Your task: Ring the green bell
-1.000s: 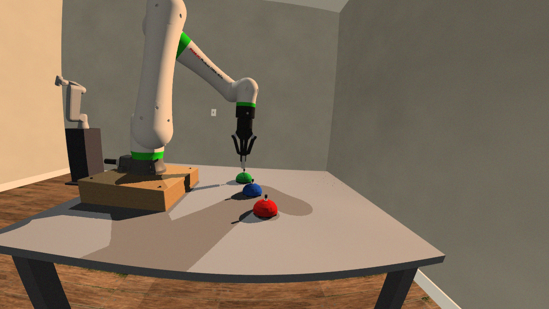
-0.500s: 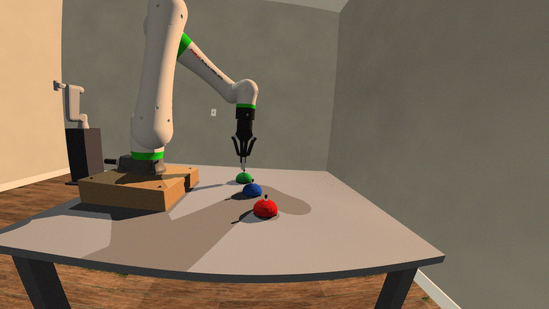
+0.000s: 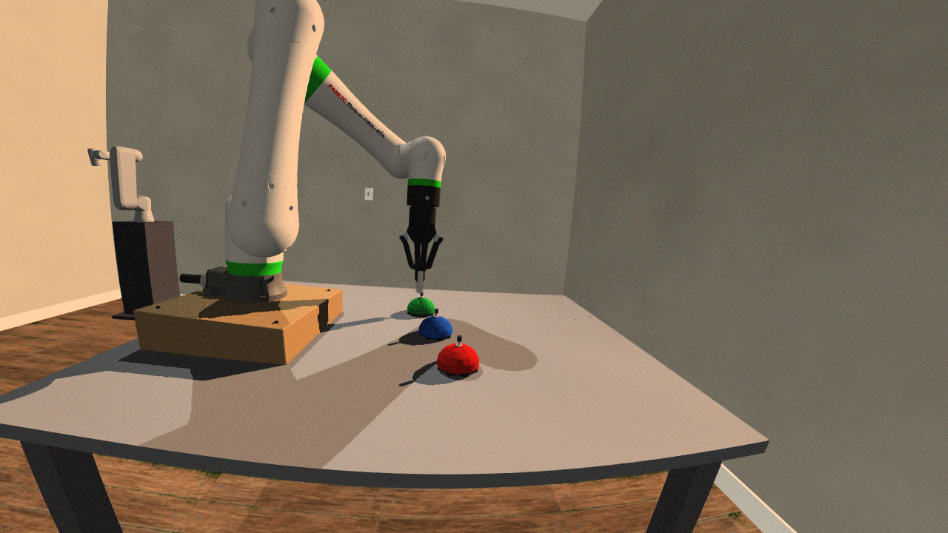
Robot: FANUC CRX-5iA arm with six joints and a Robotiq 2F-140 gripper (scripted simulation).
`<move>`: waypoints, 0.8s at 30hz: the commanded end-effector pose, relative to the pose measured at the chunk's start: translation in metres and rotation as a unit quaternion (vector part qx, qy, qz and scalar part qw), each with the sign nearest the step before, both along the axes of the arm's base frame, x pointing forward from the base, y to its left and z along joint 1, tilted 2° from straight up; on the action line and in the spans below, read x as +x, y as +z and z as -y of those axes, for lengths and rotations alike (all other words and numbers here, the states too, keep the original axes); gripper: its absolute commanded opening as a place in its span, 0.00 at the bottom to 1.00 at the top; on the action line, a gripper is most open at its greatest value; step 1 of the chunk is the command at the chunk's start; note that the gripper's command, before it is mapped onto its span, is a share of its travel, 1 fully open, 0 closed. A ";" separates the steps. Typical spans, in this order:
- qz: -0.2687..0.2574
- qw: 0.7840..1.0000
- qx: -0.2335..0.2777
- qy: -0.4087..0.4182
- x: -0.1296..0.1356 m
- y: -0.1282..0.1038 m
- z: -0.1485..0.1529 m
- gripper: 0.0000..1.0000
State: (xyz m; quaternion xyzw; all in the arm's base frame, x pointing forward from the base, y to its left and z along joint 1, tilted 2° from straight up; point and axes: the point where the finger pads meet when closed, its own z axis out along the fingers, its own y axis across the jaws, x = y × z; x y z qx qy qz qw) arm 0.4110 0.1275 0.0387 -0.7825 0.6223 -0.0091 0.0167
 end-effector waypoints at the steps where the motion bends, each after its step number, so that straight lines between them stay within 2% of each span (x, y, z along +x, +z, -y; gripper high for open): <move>1: 0.000 1.000 0.000 0.000 0.000 0.000 0.000 0.00; 24: 0.000 1.000 0.000 0.000 0.000 -0.003 0.000 0.00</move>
